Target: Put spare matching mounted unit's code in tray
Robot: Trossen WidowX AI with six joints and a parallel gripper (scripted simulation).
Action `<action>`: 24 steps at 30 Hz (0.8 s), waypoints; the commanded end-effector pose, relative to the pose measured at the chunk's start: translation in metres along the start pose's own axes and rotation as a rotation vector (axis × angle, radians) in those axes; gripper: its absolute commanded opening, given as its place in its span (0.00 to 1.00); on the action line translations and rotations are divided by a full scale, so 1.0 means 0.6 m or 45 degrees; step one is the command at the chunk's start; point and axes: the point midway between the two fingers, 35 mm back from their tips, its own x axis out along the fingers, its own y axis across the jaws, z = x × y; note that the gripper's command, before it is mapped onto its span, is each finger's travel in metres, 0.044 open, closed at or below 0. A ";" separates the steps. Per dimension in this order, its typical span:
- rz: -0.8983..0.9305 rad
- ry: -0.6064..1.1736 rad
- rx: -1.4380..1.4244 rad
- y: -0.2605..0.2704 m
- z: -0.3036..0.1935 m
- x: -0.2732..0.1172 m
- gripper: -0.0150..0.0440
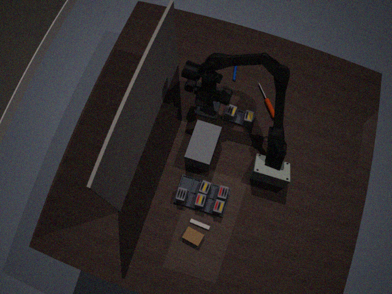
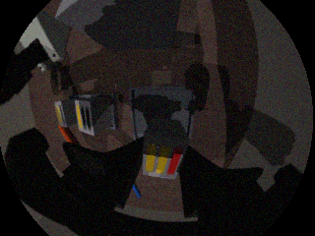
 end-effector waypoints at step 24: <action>0.003 -0.002 0.006 0.004 -0.002 0.030 0.30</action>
